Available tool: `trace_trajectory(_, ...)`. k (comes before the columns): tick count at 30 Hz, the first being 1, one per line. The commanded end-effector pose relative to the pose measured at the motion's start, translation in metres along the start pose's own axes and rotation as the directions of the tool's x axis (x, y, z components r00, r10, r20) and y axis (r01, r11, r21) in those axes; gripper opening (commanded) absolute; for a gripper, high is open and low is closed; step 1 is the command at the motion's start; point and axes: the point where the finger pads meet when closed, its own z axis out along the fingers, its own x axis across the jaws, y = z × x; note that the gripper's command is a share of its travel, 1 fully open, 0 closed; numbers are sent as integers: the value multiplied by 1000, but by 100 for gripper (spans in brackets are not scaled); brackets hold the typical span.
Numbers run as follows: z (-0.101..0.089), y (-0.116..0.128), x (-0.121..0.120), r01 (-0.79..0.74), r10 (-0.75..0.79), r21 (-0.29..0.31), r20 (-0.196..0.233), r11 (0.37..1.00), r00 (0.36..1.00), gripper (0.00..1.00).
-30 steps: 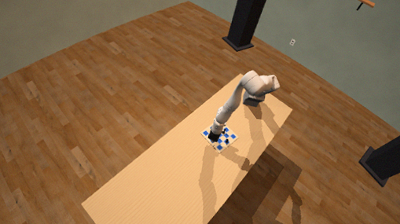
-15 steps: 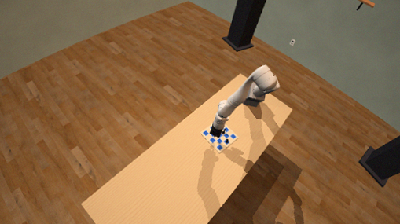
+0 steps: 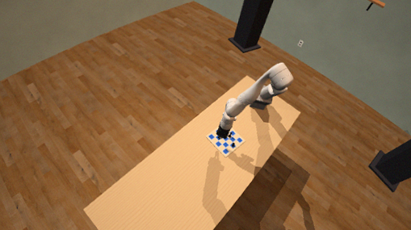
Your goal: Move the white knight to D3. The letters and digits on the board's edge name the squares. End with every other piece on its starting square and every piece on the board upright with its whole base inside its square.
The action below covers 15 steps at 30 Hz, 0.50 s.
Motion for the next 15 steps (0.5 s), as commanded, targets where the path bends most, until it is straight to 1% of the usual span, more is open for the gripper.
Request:
trace_trajectory(1, -1, 1, -1, 1, -1, -3, 2, 1000, 1000, 0)
trace_trajectory(5, -1, 1, -1, -3, 3, -3, 2, 1000, 1000, 0)
trace_trajectory(8, -1, -3, -1, -45, 45, -2, 1, 999, 999, 0)
trace_trajectory(11, -1, -13, -1, -155, 155, 0, -2, 988, 988, 0)
trace_trajectory(14, 0, -28, -1, -326, 326, 3, -5, 945, 945, 0)
trace_trajectory(15, 0, -28, -1, -326, 326, 3, -5, 945, 945, 0)
